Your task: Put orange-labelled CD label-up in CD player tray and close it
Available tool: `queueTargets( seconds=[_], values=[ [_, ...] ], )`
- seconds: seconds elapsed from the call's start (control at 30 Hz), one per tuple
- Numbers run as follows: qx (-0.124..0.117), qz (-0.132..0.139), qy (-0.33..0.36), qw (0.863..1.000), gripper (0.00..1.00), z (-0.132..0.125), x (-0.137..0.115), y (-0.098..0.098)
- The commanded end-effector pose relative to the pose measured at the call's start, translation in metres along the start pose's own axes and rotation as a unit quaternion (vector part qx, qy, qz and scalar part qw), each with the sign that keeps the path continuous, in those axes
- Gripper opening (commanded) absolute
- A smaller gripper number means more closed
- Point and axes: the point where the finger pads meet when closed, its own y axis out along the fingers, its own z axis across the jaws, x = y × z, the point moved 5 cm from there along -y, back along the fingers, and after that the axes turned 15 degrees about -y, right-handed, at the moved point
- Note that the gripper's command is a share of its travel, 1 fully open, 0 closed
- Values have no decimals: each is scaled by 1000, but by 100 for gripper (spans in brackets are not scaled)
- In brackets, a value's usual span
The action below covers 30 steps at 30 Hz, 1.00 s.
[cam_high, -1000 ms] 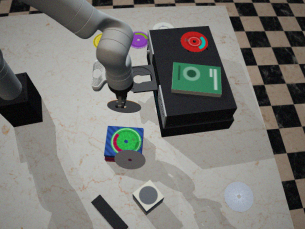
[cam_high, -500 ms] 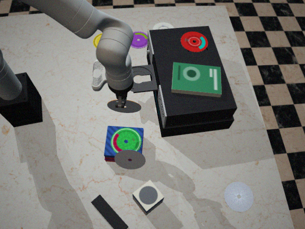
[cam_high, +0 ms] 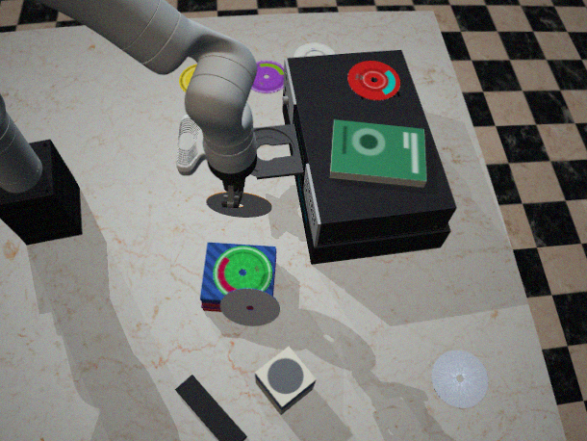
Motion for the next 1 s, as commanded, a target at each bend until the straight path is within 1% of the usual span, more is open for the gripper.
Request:
queueTargets(
  seconds=[0.0, 0.6, 0.97],
  values=[
    [0, -1, 0, 1000, 11, 0, 0, -1],
    [0, -1, 0, 1000, 11, 0, 1, -1],
    [-1, -2, 6, 1000, 11, 5, 2, 0]
  ],
)
